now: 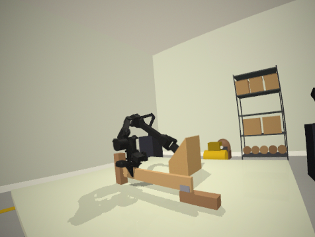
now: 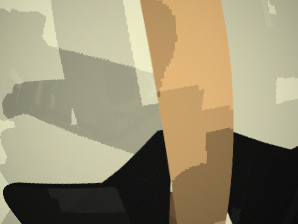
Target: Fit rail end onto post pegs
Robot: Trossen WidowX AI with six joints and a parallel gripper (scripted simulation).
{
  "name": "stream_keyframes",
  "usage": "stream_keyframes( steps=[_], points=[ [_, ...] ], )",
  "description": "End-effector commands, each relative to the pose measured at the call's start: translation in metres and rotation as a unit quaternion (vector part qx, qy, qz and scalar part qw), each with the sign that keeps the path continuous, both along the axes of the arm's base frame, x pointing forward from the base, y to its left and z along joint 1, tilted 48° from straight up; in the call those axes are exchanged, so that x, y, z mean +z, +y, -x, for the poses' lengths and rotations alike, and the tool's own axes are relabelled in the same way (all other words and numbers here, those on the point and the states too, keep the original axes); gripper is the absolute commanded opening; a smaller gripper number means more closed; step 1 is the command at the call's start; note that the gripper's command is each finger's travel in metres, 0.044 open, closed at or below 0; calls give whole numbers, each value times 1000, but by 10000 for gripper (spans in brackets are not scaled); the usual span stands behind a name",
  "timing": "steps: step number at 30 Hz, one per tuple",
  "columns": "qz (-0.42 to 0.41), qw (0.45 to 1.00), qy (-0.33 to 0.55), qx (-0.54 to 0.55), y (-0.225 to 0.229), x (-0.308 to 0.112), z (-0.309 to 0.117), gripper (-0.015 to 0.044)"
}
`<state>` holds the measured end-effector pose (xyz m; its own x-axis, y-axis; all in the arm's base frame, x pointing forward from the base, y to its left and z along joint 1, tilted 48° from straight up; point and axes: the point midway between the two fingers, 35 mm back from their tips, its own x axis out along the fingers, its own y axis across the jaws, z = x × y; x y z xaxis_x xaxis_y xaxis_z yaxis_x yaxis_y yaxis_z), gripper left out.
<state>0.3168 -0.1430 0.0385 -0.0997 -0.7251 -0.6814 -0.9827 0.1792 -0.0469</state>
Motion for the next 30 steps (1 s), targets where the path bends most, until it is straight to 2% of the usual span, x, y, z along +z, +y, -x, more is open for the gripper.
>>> stream_keyframes(
  steps=[1, 30],
  points=[
    [4, 1000, -3, 5, 3, 0, -2, 0],
    [4, 1000, -3, 5, -3, 4, -1, 0]
  ],
)
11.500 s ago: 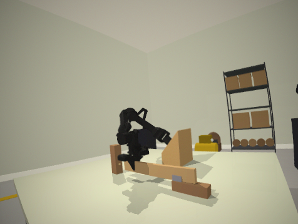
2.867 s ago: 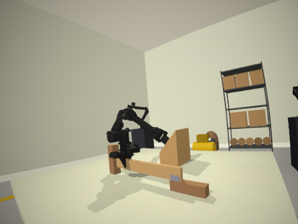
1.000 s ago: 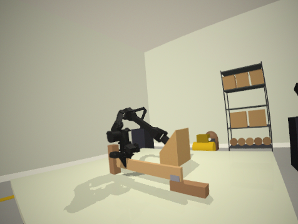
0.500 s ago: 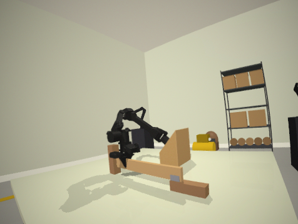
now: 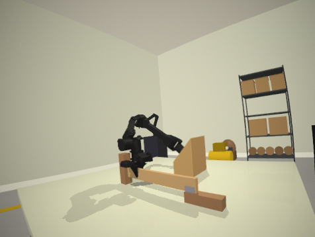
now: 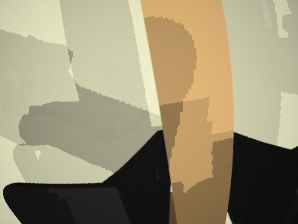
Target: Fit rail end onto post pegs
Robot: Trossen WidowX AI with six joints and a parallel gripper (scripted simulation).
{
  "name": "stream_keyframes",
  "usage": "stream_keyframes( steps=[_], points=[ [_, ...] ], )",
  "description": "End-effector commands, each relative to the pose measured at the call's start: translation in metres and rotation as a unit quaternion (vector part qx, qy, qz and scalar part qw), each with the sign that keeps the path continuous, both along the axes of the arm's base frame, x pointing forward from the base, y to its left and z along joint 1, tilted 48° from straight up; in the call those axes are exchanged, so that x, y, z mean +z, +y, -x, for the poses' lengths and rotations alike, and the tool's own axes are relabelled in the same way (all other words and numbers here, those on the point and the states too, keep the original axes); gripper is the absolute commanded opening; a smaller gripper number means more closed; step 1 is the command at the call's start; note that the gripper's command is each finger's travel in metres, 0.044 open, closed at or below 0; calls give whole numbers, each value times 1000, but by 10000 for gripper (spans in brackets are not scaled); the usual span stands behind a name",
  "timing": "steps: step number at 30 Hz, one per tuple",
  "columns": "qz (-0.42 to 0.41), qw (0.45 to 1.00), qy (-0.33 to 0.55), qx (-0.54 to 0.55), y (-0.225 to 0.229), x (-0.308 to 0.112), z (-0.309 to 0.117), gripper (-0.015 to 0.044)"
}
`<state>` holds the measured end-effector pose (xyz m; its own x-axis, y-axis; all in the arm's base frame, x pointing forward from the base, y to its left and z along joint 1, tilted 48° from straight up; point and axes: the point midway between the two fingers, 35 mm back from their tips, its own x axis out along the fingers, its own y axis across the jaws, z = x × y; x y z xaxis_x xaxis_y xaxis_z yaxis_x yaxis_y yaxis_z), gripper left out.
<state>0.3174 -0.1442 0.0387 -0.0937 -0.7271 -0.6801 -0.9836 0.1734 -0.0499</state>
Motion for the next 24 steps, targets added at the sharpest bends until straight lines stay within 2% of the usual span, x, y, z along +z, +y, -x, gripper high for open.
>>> stream_keyframes(
  steps=[1, 24],
  points=[
    [3, 1000, -1, 2, -1, 4, 0, 0],
    [3, 1000, -1, 2, 0, 6, 1, 0]
  ],
)
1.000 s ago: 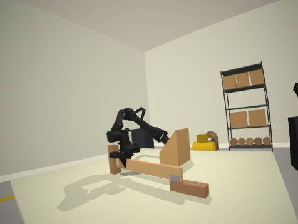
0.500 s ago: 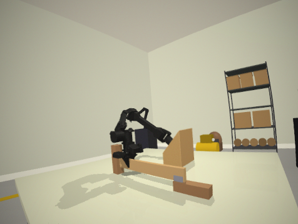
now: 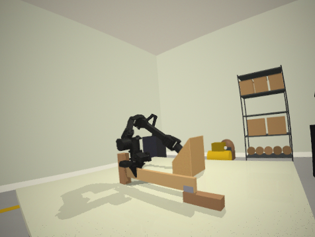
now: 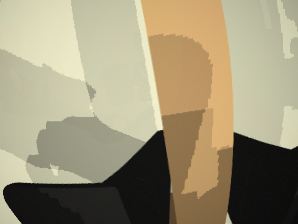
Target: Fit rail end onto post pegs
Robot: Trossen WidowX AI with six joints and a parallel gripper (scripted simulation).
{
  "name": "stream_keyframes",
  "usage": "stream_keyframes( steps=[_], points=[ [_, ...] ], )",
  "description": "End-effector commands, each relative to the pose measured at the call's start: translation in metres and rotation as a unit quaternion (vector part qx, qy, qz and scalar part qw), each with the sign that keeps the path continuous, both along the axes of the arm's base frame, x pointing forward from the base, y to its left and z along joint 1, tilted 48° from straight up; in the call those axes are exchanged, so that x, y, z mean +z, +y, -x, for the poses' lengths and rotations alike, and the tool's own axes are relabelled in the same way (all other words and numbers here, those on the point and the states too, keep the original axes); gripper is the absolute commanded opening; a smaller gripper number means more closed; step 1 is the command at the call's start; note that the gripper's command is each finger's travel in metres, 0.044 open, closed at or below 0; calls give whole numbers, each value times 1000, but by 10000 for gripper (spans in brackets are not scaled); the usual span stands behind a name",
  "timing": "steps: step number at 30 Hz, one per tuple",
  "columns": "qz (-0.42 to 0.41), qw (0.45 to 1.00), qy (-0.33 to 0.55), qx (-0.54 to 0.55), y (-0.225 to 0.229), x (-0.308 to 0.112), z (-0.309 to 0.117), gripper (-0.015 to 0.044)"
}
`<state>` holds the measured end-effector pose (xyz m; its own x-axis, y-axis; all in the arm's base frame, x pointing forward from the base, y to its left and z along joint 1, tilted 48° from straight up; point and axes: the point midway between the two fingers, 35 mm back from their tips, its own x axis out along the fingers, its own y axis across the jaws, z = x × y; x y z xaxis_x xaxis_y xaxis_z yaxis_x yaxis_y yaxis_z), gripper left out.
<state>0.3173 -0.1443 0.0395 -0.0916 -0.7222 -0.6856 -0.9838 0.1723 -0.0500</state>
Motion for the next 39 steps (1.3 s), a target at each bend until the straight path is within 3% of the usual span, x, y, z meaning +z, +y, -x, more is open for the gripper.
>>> stream_keyframes(
  steps=[1, 39],
  points=[
    [7, 1000, -1, 1, 0, 5, 0, 0],
    [7, 1000, -1, 1, -5, 11, 2, 0]
  ],
)
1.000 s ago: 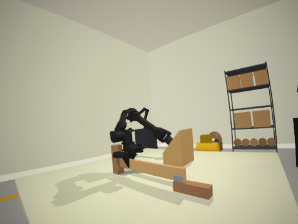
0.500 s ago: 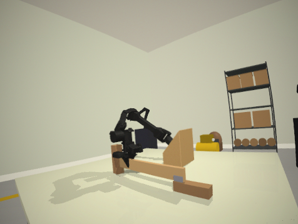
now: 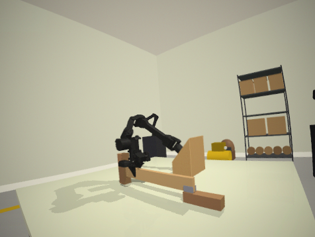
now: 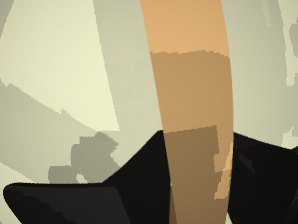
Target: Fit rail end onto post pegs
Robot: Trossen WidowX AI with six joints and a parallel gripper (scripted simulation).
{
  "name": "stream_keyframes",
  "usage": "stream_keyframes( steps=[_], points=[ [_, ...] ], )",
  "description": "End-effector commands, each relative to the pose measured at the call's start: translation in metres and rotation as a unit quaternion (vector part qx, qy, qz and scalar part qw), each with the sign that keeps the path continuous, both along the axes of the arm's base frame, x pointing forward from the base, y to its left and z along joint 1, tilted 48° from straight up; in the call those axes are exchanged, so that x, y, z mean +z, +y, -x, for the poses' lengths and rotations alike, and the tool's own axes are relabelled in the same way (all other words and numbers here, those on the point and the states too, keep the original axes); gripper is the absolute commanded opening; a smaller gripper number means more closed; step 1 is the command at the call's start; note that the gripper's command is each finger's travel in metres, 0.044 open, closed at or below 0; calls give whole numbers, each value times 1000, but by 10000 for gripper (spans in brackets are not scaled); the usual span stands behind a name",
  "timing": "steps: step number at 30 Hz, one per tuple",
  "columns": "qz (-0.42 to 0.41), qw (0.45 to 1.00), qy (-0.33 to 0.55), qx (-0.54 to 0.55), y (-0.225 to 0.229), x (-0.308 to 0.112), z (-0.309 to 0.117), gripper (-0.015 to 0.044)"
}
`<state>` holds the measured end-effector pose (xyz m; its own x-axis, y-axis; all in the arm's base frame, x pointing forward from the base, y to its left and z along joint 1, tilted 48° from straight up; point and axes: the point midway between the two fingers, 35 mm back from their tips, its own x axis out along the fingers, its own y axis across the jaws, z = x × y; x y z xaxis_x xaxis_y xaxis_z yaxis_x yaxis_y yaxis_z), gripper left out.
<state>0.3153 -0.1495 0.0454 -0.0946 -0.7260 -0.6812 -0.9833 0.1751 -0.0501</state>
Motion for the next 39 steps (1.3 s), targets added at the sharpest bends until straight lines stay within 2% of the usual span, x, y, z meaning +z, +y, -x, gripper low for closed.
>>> stream_keyframes(
  steps=[1, 6, 23, 27, 31, 39],
  points=[
    [4, 1000, -1, 3, -1, 5, 0, 0],
    [4, 1000, -1, 3, -2, 6, 0, 0],
    [0, 1000, 0, 0, -1, 1, 0, 440],
    [0, 1000, 0, 0, 1, 1, 0, 440],
    [3, 1000, -1, 3, 39, -1, -7, 440],
    [3, 1000, -1, 3, 41, -1, -7, 440]
  ],
)
